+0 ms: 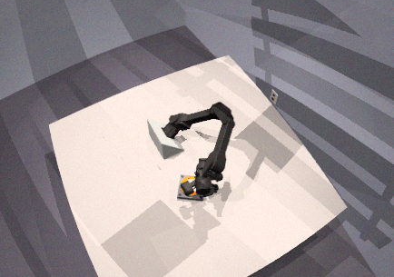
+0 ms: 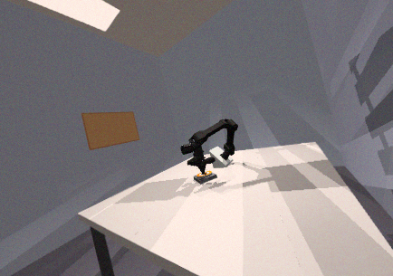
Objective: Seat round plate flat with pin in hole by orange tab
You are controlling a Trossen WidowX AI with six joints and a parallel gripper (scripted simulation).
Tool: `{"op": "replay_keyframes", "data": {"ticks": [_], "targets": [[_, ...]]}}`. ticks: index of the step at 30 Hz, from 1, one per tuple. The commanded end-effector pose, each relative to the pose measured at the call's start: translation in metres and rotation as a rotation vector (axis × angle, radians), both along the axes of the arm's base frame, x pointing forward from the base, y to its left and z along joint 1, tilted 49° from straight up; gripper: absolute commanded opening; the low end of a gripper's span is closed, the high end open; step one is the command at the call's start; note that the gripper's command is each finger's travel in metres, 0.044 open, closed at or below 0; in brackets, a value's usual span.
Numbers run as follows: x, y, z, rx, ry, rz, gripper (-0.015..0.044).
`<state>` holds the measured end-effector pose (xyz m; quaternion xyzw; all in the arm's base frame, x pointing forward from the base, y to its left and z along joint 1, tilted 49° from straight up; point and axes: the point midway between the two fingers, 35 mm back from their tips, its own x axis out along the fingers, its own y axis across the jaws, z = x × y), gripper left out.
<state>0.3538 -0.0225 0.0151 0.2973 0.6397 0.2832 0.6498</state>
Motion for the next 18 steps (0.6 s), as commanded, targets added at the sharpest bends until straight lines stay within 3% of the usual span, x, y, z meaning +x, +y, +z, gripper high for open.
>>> {"op": "replay_keyframes", "data": {"ticks": [1,9,18], "targets": [[-0.003,0.005,0.002,0.005,0.006,0.002,0.0000],[-0.005,0.007,0.004,0.005,0.006,0.002,0.0000],[-0.006,-0.021,0.027,0.003,0.007,0.001,0.0000]]}}
